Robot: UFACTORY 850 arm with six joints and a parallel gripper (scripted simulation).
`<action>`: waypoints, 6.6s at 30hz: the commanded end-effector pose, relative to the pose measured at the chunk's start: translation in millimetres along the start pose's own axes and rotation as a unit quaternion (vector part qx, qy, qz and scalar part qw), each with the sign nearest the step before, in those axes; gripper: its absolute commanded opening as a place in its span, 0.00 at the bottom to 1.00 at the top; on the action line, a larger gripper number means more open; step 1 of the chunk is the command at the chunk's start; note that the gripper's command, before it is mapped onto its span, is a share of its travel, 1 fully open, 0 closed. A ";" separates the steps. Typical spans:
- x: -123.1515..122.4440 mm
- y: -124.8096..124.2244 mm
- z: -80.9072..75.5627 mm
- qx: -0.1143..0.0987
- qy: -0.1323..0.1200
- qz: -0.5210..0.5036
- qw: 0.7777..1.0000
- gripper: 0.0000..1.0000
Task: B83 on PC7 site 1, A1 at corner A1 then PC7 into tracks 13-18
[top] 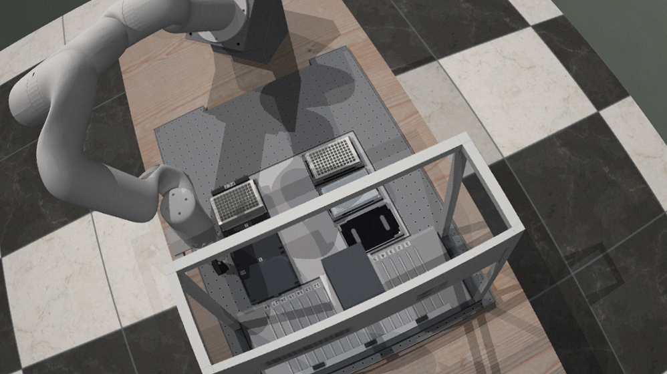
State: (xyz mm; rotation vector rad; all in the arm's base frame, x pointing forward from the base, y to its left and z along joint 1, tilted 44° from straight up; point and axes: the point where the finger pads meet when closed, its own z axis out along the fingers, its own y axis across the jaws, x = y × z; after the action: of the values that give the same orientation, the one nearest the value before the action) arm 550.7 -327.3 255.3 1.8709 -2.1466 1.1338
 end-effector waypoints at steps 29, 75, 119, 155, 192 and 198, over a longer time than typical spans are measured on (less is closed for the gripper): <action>-13.7 -0.7 -0.4 0.001 0.000 0.000 1.000 1.00; -33.7 -0.7 -0.4 0.001 0.000 0.000 1.000 1.00; -40.5 -0.6 -0.4 0.001 0.000 0.000 1.000 1.00; -19.2 -0.6 -0.4 0.001 0.000 0.000 1.000 1.00; 1.3 -0.6 -0.4 0.001 0.000 0.000 1.000 1.00; 1.3 -0.6 -5.4 0.001 0.000 0.000 1.000 1.00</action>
State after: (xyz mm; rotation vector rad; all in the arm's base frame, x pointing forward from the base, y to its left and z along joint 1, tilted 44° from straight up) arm 549.8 -327.5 256.3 1.8711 -2.1463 1.1333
